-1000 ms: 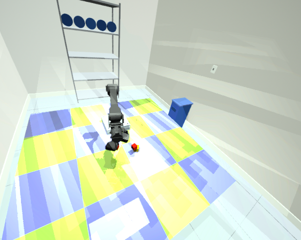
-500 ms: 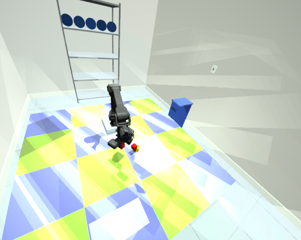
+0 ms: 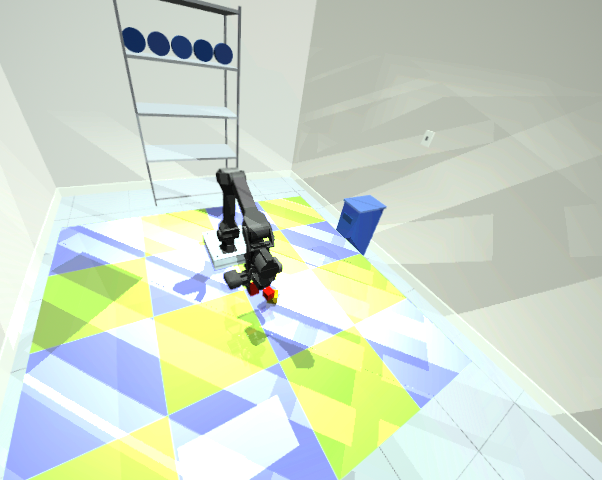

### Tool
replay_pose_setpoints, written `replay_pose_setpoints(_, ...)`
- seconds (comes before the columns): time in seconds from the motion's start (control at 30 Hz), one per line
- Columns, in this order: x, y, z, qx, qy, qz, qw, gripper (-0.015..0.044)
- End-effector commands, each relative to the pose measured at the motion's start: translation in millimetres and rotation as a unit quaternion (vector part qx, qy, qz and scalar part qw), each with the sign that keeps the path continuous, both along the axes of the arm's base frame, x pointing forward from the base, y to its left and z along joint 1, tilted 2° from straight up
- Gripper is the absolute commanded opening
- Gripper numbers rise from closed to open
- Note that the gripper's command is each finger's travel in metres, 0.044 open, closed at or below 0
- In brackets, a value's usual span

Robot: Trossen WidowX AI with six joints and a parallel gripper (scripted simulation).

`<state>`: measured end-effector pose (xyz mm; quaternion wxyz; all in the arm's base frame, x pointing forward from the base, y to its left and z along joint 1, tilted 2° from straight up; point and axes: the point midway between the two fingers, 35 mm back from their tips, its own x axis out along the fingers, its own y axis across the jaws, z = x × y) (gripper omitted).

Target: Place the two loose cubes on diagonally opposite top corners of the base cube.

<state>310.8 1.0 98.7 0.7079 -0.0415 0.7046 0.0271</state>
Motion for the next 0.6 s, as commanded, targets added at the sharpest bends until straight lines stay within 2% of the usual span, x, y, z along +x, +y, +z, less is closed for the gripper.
replay_pose_setpoints(0.0,-0.1,10.2,-0.8,0.002,-0.001,-0.054,0.999,0.0105)
replay_pose_setpoints(0.57,-4.8,50.5,-2.7,0.005,-0.004,-0.282,0.959,0.0105)
